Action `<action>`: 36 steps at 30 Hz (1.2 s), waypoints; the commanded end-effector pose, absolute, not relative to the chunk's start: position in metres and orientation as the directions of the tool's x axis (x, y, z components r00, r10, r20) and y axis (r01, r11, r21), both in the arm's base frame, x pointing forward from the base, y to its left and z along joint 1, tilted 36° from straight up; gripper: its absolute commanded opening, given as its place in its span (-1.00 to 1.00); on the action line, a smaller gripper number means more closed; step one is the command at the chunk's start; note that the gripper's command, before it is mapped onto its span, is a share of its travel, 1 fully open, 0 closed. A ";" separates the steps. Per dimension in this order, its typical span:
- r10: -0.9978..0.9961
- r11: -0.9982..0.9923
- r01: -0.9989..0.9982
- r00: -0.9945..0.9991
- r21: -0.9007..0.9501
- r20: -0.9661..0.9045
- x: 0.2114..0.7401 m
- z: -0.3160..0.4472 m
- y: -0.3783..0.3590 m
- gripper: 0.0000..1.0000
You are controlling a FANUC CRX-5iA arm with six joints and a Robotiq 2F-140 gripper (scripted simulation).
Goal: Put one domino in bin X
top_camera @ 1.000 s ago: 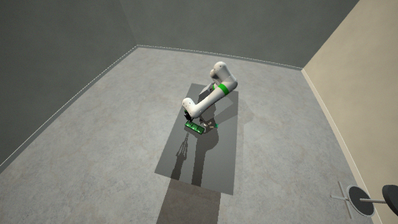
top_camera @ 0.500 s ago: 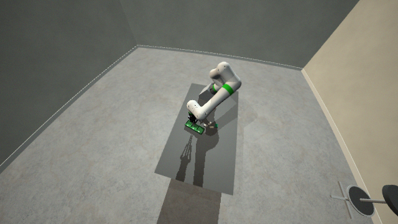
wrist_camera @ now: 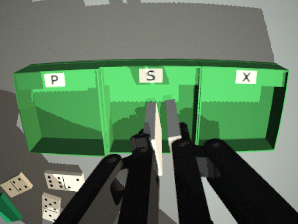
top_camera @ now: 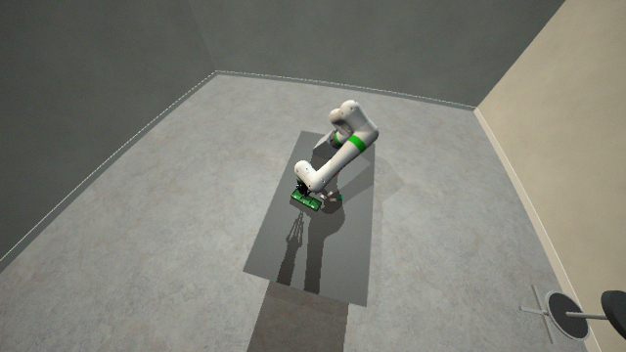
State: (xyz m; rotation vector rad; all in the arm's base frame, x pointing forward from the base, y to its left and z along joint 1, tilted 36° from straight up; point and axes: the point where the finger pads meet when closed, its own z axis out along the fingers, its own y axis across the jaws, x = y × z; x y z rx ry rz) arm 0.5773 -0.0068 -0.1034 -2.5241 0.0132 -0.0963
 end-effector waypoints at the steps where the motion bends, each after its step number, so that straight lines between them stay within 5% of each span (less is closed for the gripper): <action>1: -0.032 -0.816 0.013 0.997 -0.577 0.067 0.578 -0.109 -0.003 -0.89; 36: -0.032 -0.816 0.013 0.997 -0.577 0.067 0.579 -0.119 0.004 -0.89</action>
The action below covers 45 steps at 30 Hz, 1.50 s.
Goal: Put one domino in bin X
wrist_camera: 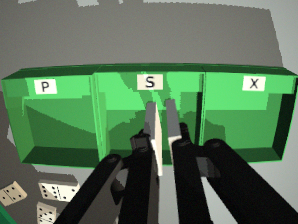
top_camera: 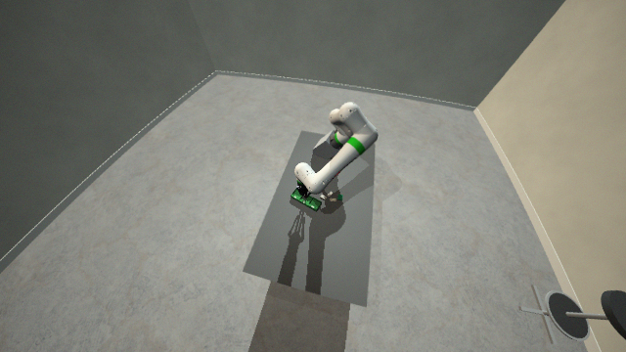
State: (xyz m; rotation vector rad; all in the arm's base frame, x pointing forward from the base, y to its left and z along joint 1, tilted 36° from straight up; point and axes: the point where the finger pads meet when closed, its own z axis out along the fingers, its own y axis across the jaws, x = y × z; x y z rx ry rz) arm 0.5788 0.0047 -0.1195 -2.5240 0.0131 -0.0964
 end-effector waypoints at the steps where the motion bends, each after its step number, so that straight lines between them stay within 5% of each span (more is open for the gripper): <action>1: -0.032 -0.816 0.013 0.997 -0.577 0.067 0.579 -0.119 0.004 -0.89; 45: -0.032 -0.816 0.013 0.997 -0.577 0.067 0.576 -0.081 -0.023 -0.89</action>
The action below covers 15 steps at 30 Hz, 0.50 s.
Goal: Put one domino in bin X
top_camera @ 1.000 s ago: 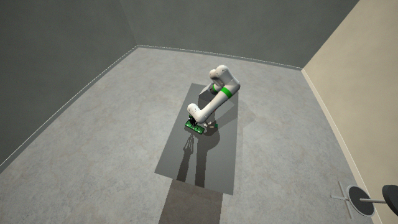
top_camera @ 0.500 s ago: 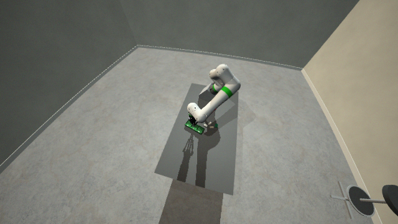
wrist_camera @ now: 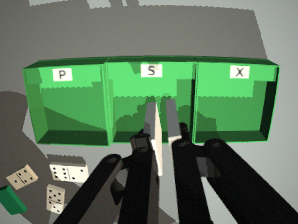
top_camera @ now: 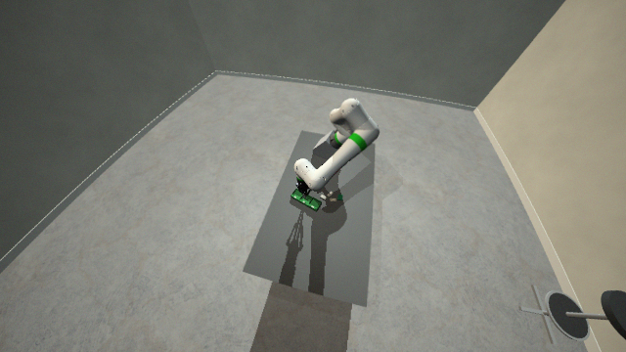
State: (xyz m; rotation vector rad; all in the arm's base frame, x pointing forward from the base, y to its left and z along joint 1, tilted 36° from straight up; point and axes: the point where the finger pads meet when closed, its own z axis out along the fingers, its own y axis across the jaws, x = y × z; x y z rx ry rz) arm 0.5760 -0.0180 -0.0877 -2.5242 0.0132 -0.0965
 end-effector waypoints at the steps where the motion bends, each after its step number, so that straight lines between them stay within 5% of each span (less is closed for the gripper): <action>1: -0.032 -0.816 0.013 0.997 -0.577 0.067 0.575 -0.078 -0.025 -0.89; 15: -0.032 -0.816 0.013 0.997 -0.577 0.067 0.581 -0.051 0.010 -0.89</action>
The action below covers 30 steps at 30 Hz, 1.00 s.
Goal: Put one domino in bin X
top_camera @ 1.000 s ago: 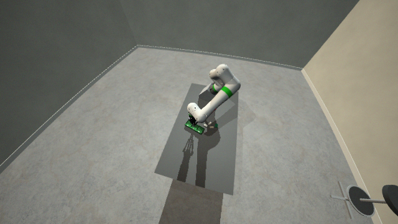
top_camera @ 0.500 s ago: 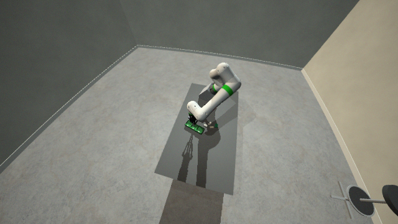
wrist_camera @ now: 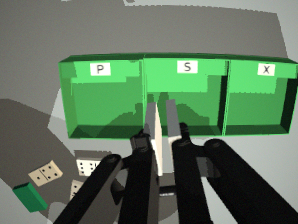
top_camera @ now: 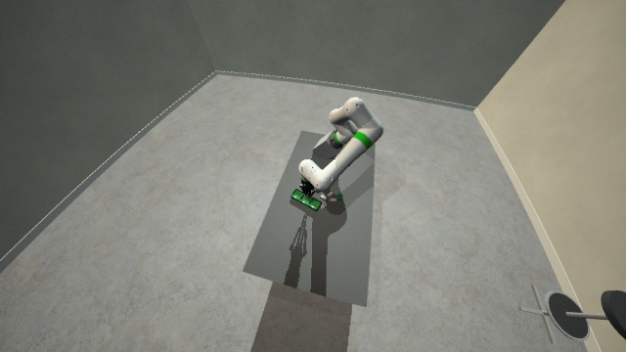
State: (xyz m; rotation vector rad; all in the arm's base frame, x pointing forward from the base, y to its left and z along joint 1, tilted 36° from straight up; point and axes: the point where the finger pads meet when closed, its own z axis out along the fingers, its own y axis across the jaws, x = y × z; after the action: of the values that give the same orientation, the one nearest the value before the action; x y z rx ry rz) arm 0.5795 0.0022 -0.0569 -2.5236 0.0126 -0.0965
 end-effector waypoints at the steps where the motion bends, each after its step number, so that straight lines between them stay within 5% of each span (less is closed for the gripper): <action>1: -0.032 -0.816 0.013 0.997 -0.577 0.067 0.582 -0.048 0.014 -0.89; 30: -0.032 -0.816 0.013 0.997 -0.577 0.067 0.590 -0.065 0.068 -0.89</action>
State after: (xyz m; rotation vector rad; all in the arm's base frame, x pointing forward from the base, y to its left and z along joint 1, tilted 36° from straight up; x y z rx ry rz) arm 0.5891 0.0660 -0.0617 -2.5242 0.0131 -0.0963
